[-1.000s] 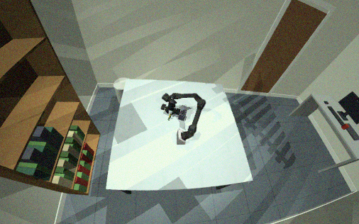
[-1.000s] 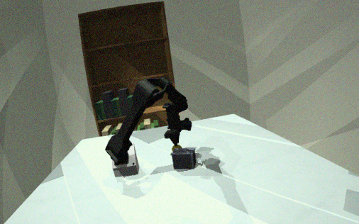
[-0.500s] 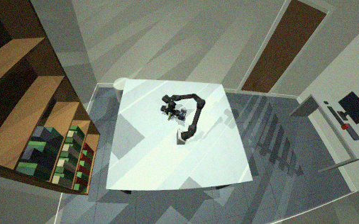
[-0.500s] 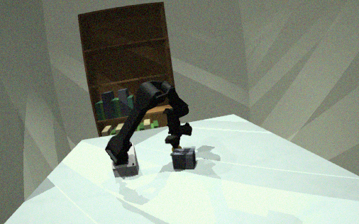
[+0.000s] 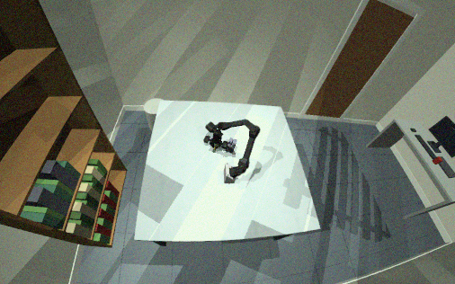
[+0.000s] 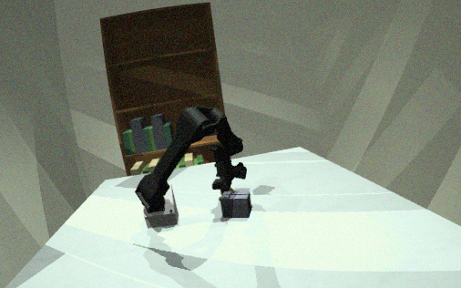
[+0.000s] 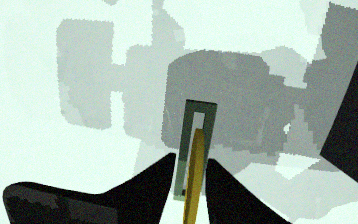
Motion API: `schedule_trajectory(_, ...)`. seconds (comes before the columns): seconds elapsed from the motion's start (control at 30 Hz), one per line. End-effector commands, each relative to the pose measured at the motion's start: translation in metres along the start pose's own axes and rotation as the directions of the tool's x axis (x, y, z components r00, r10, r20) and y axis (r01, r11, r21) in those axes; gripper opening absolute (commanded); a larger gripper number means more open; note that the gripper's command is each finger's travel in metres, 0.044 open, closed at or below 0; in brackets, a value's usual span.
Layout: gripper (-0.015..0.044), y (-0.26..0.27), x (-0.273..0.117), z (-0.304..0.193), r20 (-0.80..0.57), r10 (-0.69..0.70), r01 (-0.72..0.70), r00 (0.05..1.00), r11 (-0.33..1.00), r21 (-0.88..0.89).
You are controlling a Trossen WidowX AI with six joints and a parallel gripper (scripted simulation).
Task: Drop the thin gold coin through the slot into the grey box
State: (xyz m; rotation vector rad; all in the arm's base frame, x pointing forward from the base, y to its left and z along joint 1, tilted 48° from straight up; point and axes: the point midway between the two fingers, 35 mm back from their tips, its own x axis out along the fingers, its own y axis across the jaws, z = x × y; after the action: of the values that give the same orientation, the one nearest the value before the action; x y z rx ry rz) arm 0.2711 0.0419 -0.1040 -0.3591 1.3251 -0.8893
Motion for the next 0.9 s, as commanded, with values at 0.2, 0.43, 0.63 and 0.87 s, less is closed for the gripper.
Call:
schedule_trajectory(0.2, 0.0, -0.001, 0.002, 0.0, 0.003, -0.003, 0.003, 1.0, 1.0, -0.006)
schedule_trajectory(0.43, 0.0, 0.0, 0.001, 0.0, 0.005, -0.001, 0.001, 1.0, 1.0, -0.01)
schedule_trajectory(0.63, 0.0, 0.002, -0.01, 0.0, 0.017, 0.013, -0.012, 1.0, 0.999, -0.048)
schedule_trajectory(0.87, 0.0, 0.004, -0.027, 0.001, 0.015, 0.014, -0.013, 1.0, 0.999, -0.043)
